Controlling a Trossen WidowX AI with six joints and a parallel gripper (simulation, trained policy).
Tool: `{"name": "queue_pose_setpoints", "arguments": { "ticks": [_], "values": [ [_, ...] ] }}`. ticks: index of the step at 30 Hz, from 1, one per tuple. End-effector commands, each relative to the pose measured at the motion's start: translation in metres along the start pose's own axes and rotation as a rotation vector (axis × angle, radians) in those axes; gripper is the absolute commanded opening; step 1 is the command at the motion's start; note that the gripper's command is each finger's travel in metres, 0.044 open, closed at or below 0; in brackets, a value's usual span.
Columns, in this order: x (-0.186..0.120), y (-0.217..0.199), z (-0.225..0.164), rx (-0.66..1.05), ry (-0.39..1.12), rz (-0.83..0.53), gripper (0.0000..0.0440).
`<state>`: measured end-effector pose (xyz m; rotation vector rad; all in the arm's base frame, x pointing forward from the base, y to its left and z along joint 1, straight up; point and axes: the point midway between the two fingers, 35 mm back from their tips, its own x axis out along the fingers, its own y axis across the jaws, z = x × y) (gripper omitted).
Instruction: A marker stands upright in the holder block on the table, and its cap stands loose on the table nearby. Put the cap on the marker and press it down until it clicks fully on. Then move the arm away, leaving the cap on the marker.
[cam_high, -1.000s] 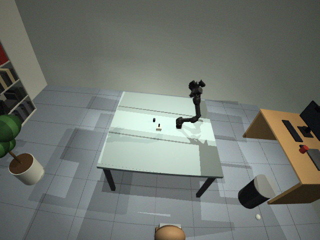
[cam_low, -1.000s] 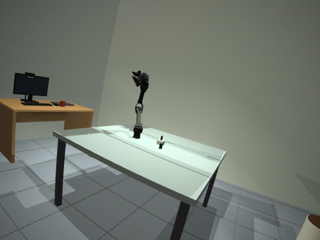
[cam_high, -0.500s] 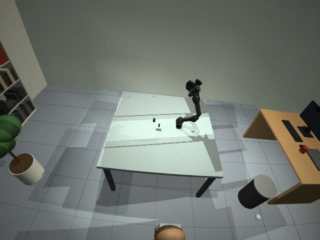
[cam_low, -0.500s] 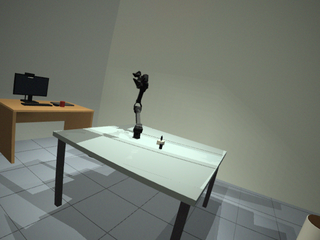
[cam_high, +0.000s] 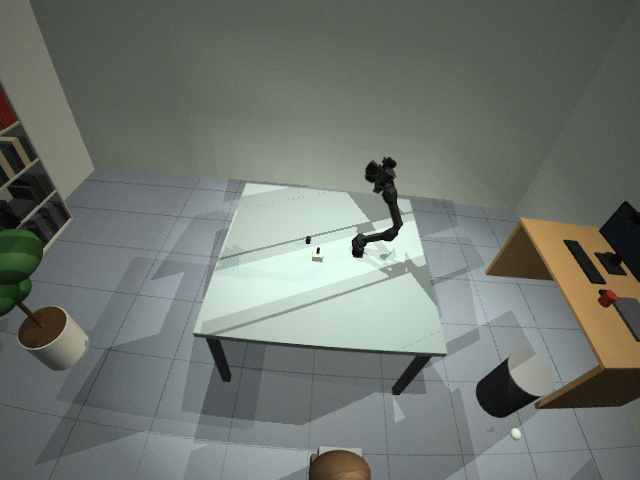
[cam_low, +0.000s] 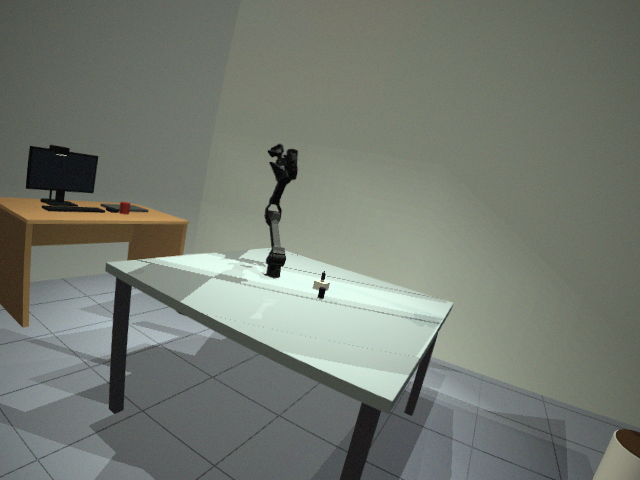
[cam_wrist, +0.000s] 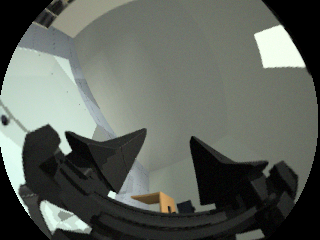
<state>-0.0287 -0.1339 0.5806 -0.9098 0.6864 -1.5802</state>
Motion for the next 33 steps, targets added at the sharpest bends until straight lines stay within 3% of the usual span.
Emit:
{"name": "queue_pose_setpoints", "arguments": {
  "ticks": [1, 33],
  "values": [
    [0.004, 0.015, 0.008, -0.016, -0.023, 0.046, 0.0299],
    [0.012, 0.110, 0.052, -0.107, -0.154, 0.346, 0.0306]
  ]
}}
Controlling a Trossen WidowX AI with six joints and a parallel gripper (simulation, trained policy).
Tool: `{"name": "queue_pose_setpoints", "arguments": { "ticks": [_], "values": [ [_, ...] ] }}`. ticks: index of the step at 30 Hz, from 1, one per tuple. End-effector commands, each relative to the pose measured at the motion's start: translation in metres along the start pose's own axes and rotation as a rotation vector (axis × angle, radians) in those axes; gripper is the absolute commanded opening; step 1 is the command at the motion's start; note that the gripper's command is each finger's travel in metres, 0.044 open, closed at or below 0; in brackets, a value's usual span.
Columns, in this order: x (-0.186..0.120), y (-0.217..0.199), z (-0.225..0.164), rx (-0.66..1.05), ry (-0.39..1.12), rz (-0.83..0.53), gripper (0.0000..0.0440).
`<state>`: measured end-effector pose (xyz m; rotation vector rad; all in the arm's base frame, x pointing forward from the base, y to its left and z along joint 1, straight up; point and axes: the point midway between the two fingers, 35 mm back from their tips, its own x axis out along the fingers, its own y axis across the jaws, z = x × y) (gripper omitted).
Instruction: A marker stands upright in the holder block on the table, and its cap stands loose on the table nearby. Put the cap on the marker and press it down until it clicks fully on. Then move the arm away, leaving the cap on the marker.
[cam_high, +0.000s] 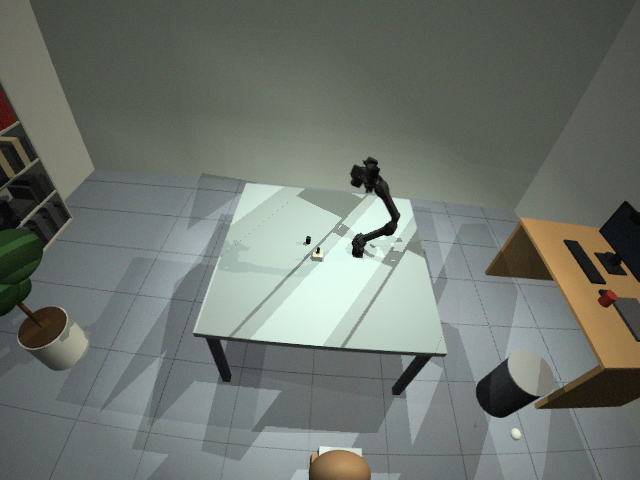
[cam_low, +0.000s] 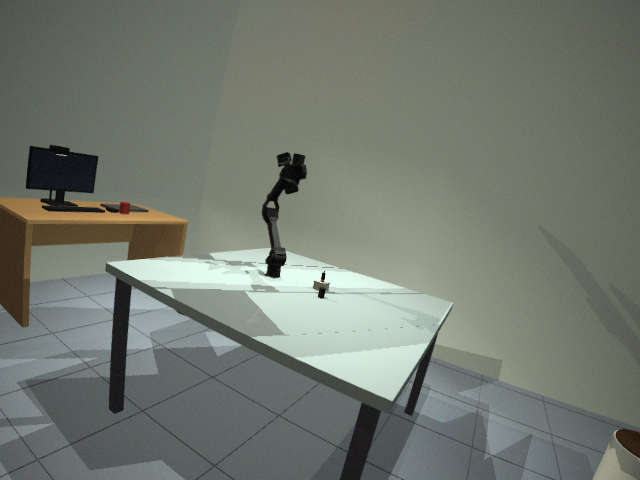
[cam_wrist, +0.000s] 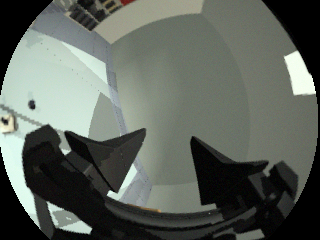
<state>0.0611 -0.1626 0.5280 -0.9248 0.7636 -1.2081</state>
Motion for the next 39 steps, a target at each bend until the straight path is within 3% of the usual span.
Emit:
{"name": "queue_pose_setpoints", "arguments": {
  "ticks": [1, 39],
  "values": [
    [0.006, 0.015, 0.008, -0.017, -0.015, 0.047, 0.0307],
    [0.023, 0.131, 0.062, -0.131, -0.089, 0.403, 0.0314]
  ]
}}
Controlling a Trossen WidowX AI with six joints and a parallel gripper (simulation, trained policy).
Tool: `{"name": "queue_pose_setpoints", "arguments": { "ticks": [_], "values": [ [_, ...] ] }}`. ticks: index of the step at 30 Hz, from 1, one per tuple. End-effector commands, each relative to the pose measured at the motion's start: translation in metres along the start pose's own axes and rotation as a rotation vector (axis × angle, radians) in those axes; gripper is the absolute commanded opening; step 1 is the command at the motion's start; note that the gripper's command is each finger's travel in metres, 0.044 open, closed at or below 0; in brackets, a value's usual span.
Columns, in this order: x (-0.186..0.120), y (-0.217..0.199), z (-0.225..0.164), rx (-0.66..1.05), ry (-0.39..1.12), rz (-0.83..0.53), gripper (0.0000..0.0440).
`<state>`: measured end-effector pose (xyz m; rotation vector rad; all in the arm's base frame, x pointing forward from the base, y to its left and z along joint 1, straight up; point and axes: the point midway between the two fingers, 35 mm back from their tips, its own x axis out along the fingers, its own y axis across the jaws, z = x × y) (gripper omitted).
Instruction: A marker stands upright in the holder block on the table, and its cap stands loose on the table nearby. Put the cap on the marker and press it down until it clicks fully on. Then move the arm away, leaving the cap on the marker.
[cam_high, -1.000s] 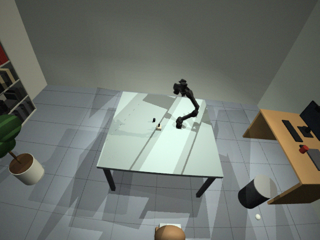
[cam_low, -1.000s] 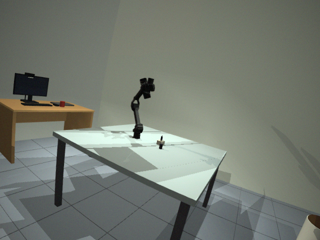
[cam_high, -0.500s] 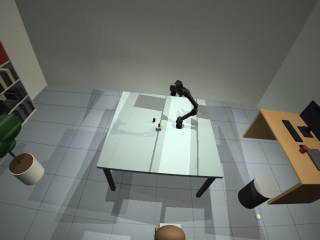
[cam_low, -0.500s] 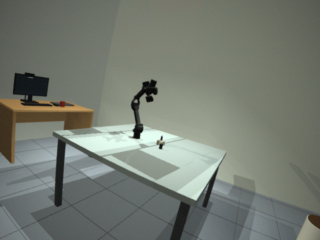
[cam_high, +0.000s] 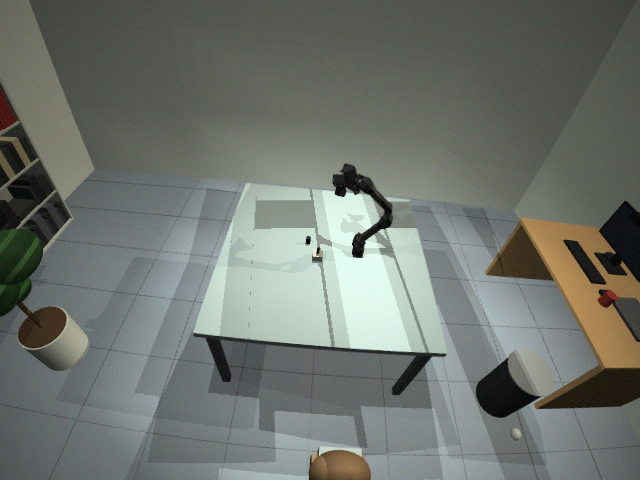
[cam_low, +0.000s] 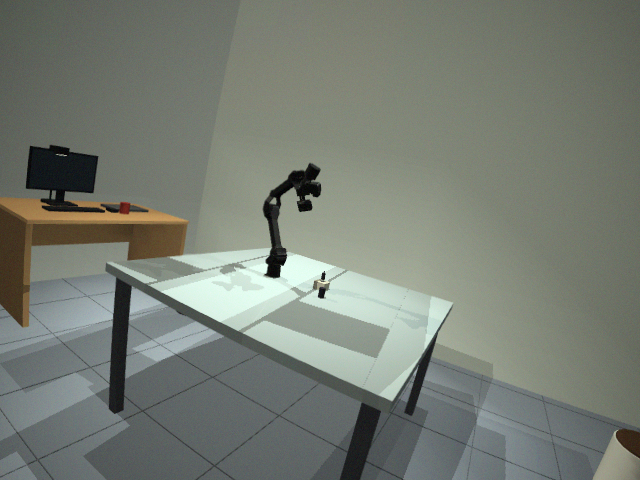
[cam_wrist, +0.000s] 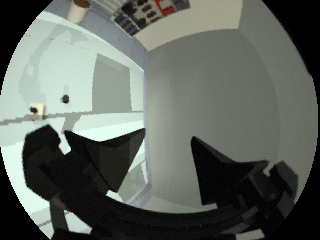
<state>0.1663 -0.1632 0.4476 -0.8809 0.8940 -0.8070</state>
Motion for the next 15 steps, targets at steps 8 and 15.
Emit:
{"name": "queue_pose_setpoints", "arguments": {
  "ticks": [8, 15],
  "values": [
    [0.016, 0.035, 0.018, -0.037, -0.003, 0.117, 0.0316],
    [0.024, 0.056, 0.027, -0.055, -0.001, 0.185, 0.0317]
  ]
}}
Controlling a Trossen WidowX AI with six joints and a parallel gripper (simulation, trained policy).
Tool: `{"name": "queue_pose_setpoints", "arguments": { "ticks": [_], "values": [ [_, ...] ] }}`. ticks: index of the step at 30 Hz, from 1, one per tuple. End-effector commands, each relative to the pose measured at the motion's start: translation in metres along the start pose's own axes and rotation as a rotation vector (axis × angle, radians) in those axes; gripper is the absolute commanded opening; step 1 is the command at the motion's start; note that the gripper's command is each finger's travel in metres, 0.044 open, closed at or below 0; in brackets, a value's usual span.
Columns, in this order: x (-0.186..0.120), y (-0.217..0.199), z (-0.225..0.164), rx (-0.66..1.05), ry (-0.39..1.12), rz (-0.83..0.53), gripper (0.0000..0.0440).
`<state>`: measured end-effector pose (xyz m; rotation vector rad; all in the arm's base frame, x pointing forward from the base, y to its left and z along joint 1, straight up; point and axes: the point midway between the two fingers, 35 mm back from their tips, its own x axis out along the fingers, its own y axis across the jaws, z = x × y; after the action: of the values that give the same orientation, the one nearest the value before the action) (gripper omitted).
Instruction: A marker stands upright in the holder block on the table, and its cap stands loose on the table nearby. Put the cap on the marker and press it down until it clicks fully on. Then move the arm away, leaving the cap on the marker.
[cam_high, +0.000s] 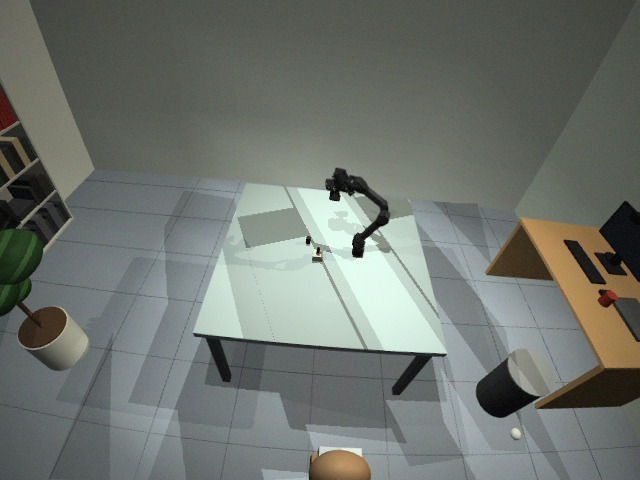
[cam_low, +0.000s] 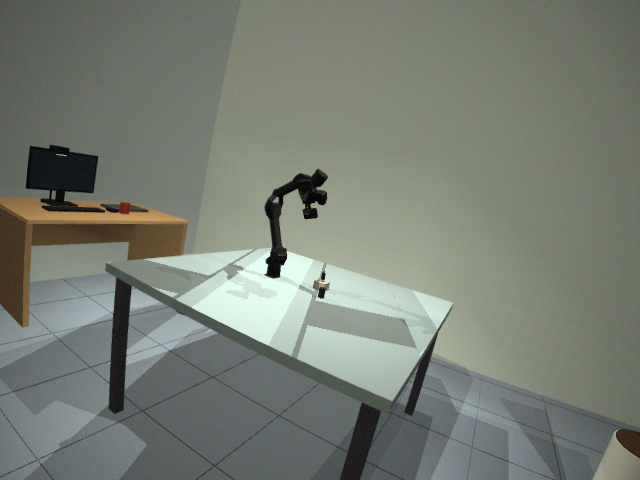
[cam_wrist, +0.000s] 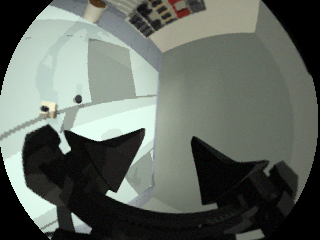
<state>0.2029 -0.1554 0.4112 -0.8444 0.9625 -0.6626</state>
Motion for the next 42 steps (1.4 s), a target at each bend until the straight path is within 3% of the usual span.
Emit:
{"name": "queue_pose_setpoints", "arguments": {
  "ticks": [1, 42],
  "values": [
    [0.008, 0.014, 0.007, -0.015, 0.005, 0.050, 0.0318],
    [0.057, 0.131, 0.051, -0.084, 0.104, 0.452, 0.0324]
  ]
}}
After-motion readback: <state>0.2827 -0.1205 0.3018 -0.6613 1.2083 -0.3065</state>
